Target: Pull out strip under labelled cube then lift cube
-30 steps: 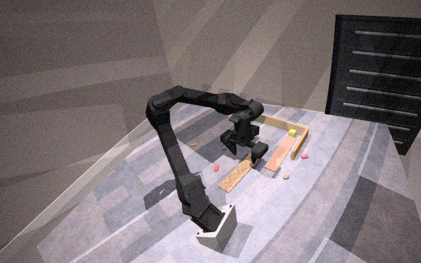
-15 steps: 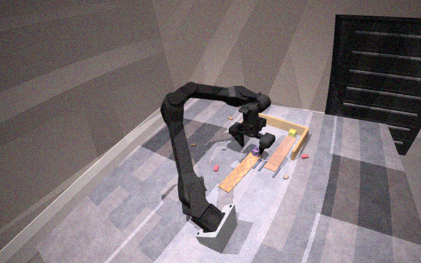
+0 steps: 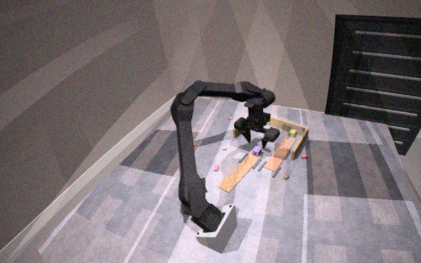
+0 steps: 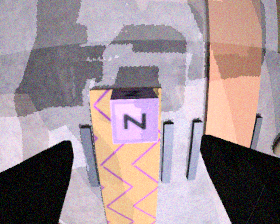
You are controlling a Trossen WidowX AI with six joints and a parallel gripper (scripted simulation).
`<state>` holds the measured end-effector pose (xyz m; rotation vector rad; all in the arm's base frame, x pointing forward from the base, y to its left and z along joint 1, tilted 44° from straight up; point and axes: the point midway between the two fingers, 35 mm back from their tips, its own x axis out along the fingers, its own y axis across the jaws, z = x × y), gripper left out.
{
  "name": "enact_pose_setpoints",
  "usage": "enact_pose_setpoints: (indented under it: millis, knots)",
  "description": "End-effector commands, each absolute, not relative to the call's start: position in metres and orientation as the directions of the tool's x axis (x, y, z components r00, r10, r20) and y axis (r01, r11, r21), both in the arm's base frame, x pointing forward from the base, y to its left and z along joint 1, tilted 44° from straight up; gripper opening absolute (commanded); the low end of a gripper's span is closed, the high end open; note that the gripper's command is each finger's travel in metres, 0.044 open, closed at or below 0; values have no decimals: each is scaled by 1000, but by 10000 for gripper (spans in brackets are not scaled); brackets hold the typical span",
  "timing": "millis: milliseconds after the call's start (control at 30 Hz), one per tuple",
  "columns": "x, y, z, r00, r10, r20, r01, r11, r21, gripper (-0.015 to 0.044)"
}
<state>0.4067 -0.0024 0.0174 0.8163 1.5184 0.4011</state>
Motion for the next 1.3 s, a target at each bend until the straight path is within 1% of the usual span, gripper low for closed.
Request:
enact_pose_setpoints:
  millis: [0, 33, 1033, 1133, 1267]
  knots:
    - [410, 0, 14, 61, 693, -719, 249, 687, 683, 256]
    - [410, 1, 13, 61, 693, -719, 249, 687, 683, 250]
    - [413, 33, -19, 61, 695, -717, 249, 685, 685, 250]
    - [414, 32, -17, 62, 691, -720, 241, 690, 683, 171]
    - [414, 32, -17, 62, 691, -720, 241, 690, 683, 145]
